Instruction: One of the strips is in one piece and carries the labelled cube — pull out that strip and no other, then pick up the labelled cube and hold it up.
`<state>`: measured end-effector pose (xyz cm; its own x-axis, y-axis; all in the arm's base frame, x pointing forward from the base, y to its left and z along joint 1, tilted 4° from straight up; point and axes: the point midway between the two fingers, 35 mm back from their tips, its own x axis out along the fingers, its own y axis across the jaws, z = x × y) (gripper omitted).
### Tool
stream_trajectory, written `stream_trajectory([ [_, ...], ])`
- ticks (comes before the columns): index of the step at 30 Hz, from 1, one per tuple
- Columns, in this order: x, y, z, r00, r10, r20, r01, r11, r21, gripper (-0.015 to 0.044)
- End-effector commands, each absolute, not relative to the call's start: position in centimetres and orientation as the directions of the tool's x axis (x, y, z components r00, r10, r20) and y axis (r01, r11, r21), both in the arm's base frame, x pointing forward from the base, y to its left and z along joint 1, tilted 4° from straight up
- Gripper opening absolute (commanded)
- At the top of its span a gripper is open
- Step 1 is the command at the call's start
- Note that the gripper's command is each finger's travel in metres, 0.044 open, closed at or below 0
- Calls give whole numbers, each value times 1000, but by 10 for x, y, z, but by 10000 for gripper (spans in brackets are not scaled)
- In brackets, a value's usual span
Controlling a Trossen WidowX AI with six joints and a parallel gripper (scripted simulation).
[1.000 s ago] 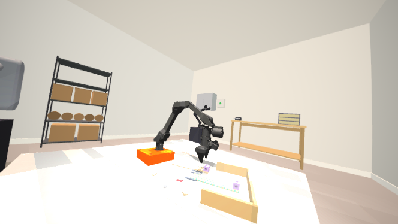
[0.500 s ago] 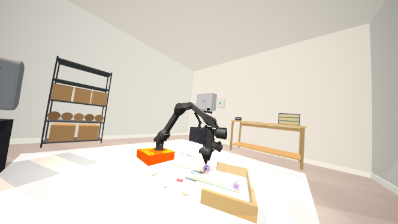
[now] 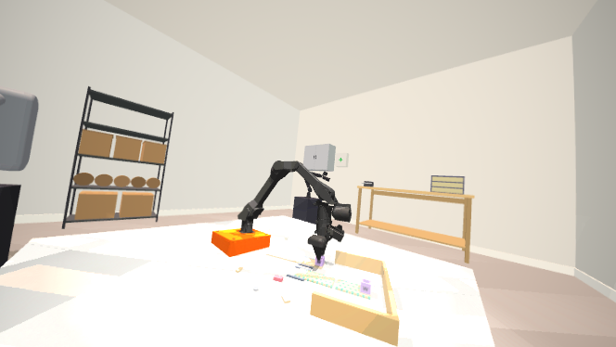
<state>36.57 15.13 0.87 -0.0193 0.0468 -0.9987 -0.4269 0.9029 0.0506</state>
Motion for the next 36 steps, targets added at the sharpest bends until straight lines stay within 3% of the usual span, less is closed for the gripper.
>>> stream_trajectory([
  [1, 364, 151, 1, -23, 44, -999, -423, 905, 49, 250],
  [13, 363, 151, -13, -23, 44, -999, -423, 905, 49, 250],
  [17, 364, 152, -10, -22, 46, -999, -427, 903, 51, 145],
  [23, 364, 152, -10, -22, 46, -999, -427, 903, 51, 105],
  [27, 362, 151, -8, -22, 46, -999, -427, 903, 51, 0],
  [36, 333, 137, 17, -25, 43, -999, -424, 904, 50, 0],
])
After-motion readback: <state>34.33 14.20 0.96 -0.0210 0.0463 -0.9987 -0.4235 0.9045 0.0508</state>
